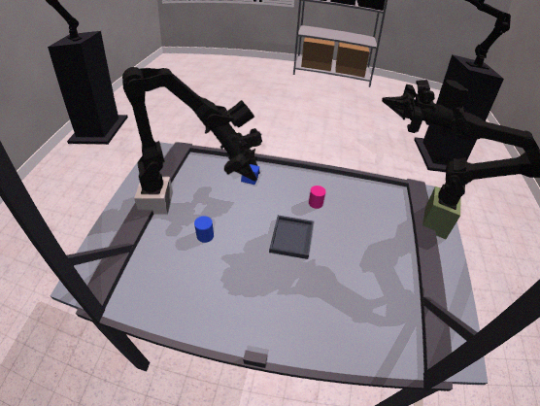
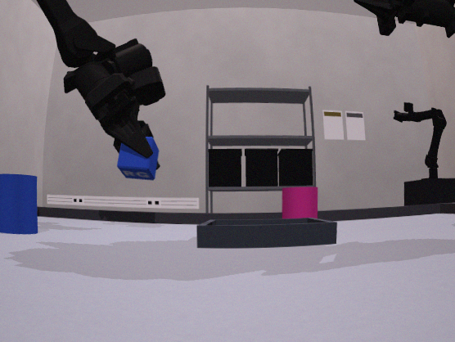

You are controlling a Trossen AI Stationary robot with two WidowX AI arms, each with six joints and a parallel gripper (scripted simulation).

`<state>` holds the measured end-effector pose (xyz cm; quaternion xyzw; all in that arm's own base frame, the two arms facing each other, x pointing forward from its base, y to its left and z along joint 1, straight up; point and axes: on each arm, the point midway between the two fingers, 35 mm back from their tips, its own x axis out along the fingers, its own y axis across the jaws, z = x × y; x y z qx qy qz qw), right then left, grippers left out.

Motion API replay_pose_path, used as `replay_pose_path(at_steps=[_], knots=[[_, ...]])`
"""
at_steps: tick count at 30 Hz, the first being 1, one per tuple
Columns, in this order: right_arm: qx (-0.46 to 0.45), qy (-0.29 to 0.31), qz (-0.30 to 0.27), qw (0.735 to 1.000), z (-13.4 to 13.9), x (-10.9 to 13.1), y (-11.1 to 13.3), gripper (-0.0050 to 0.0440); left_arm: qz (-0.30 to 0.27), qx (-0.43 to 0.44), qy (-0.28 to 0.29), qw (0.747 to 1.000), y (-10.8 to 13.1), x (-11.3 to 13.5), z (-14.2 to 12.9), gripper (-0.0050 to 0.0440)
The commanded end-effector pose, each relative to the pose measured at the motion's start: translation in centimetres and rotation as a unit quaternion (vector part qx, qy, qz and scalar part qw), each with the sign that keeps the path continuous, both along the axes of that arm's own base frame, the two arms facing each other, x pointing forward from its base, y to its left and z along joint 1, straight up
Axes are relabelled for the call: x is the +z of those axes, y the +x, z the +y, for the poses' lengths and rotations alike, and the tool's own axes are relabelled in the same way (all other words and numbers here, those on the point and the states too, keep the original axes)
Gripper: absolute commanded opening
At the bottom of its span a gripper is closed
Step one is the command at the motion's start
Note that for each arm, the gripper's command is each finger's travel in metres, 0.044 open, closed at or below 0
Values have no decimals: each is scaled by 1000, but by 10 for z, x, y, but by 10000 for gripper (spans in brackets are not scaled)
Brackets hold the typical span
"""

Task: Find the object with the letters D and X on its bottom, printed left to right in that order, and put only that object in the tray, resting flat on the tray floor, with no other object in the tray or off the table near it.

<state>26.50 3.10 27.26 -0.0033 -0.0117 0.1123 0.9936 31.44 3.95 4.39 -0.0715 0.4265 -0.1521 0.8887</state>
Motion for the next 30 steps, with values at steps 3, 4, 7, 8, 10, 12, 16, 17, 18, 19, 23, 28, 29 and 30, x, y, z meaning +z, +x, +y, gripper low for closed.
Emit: replay_pose_path(at_steps=[3, 4, 7, 8, 10, 12, 16, 17, 18, 19, 23, 28, 29, 30], knots=[[10, -3, 0, 1000, 2, -5, -6, -50, -24, 37, -27, 999, 9, 14, -17, 171], [12, -3, 0, 1000, 3, -6, -6, -50, -26, 42, -33, 998, 10, 15, -20, 171], [17, -3, 0, 1000, 4, -8, -8, -50, -32, 57, -52, 997, 13, 19, -28, 171], [19, -3, 0, 1000, 5, -9, -9, -50, -34, 62, -59, 996, 14, 21, -31, 171], [20, -3, 0, 1000, 5, -10, -10, -50, -35, 66, -65, 995, 15, 22, -34, 171], [22, -3, 0, 1000, 6, -11, -10, -50, -37, 71, -72, 994, 16, 24, -37, 171], [29, -3, 1, 1000, 7, -14, -13, -50, -44, 89, -102, 990, 18, 30, -49, 171], [30, -3, 1, 1000, 8, -15, -14, -50, -46, 94, -109, 989, 19, 31, -51, 171], [32, -3, 2, 999, 8, -16, -15, -50, -47, 98, -117, 987, 19, 33, -54, 171], [34, -3, 2, 999, 9, -17, -15, -50, -48, 102, -125, 986, 20, 35, -57, 171], [41, -2, 3, 999, 11, -21, -18, -50, -53, 118, -158, 979, 21, 41, -69, 171], [46, -1, 4, 999, 12, -24, -20, -50, -56, 129, -185, 973, 21, 46, -77, 171], [47, -1, 5, 999, 12, -25, -21, -50, -57, 133, -193, 970, 21, 48, -80, 171], [49, -1, 5, 999, 13, -26, -22, -50, -58, 136, -202, 968, 21, 50, -83, 171]])
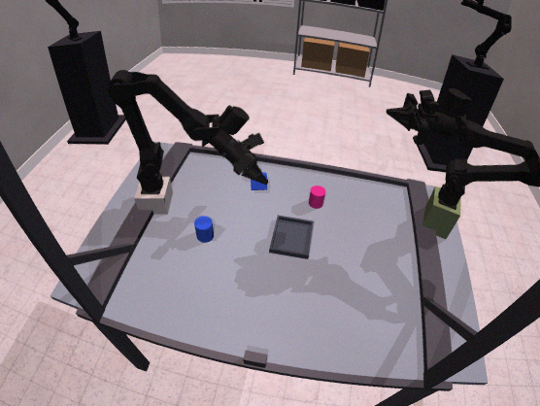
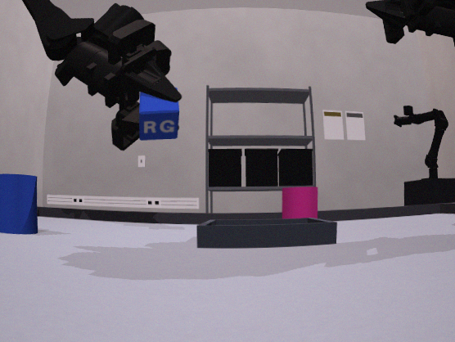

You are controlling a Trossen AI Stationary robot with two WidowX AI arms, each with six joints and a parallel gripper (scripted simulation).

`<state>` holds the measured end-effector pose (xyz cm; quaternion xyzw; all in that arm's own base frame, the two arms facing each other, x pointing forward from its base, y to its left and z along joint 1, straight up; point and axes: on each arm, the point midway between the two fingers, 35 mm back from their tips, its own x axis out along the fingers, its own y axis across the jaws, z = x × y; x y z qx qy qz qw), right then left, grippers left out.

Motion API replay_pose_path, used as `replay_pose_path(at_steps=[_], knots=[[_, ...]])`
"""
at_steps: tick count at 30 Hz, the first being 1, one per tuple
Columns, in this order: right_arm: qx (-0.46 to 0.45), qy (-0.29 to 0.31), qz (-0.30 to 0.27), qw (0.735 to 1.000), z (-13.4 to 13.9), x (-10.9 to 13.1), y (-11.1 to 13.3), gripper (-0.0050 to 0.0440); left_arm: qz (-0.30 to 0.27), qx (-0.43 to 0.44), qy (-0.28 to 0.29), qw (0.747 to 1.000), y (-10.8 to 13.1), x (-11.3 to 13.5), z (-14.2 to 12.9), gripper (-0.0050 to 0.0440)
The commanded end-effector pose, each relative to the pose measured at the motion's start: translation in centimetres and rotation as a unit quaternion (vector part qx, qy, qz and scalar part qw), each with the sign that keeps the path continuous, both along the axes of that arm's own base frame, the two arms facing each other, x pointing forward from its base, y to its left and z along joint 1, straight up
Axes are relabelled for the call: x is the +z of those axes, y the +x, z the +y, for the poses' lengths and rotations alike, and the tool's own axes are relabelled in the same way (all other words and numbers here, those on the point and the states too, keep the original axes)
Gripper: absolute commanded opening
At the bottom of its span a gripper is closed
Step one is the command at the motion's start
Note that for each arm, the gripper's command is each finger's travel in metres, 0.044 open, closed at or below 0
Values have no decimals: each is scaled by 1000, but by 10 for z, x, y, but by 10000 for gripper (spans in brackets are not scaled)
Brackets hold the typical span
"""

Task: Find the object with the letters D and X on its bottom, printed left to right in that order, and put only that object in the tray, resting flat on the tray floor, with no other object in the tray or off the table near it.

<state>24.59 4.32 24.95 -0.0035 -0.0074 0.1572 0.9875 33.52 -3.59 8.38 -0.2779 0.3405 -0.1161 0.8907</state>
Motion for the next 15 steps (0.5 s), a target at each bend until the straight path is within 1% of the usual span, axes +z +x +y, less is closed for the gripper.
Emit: replay_pose_path(at_steps=[1, 13, 15], knots=[[5, 1, 1, 1000, 1, -4, -3, -50, -17, 15, -30, 999, 0, 12, -10, 171], [25, 3, 6, 1000, 6, -16, -11, -50, -25, 43, -147, 988, -4, 33, -43, 171], [25, 3, 6, 1000, 6, -16, -11, -50, -25, 43, -147, 988, -4, 33, -43, 171]])
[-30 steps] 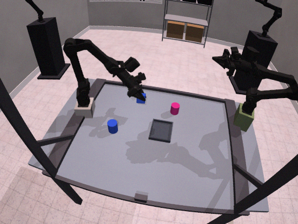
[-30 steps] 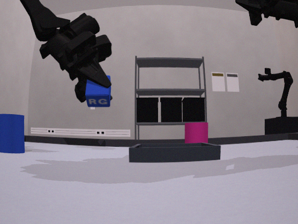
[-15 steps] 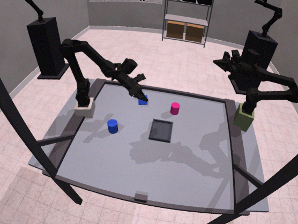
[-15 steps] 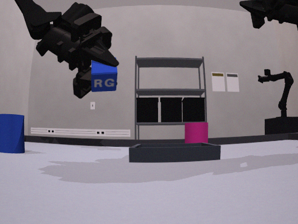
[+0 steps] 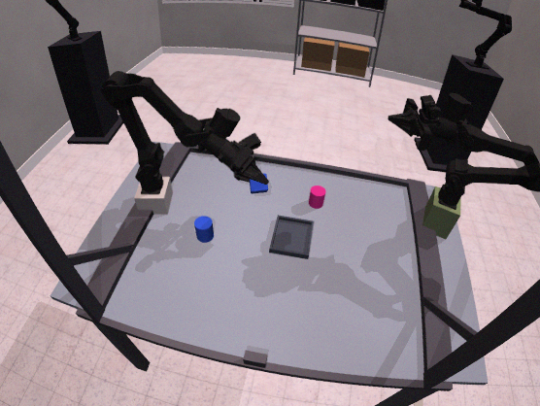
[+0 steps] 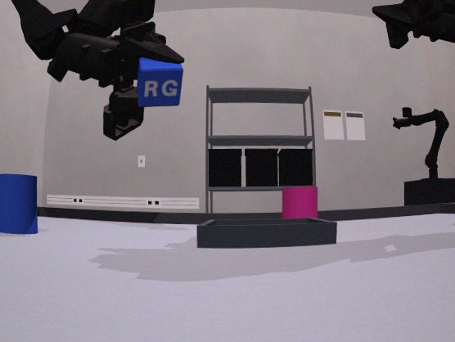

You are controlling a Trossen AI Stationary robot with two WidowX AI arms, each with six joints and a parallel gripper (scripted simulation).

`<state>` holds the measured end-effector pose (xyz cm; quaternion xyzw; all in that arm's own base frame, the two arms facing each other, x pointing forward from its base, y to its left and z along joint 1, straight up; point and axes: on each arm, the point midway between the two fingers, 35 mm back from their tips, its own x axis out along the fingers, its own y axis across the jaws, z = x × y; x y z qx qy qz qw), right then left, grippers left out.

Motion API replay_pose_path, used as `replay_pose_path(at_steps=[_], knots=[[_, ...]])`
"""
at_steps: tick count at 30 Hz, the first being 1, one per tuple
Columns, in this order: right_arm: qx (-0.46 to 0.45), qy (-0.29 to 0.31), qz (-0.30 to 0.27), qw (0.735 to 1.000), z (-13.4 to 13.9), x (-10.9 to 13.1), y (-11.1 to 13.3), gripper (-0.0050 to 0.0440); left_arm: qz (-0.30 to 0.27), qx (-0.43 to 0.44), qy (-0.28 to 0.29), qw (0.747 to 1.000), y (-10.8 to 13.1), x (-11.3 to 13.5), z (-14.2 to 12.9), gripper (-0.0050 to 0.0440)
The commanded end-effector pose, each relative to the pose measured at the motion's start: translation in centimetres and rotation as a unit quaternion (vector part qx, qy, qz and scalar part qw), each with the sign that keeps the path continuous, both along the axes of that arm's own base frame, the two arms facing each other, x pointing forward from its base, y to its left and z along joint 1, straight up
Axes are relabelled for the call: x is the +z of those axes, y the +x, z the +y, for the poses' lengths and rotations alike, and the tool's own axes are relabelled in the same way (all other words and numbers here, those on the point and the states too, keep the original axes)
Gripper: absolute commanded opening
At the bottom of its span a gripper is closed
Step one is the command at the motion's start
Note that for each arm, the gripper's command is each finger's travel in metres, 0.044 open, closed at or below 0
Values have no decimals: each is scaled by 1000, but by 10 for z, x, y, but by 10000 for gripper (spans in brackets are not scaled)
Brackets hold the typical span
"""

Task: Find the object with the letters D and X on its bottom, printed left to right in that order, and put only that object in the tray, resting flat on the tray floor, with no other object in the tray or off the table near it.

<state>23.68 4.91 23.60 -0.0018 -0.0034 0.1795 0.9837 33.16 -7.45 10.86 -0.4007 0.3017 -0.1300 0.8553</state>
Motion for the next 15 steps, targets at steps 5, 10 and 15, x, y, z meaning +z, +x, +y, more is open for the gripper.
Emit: replay_pose_path(at_steps=[5, 10, 15], knots=[[10, 3, 3, 1000, 2, -7, -5, -50, -14, 15, -70, 997, -5, 18, -18, 171], [14, 3, 4, 1000, 3, -9, -6, -50, -11, 17, -95, 995, -8, 21, -24, 171], [14, 1, -2, 1000, 3, -4, -6, -50, -13, 16, -94, 995, -6, 22, -23, 171]])
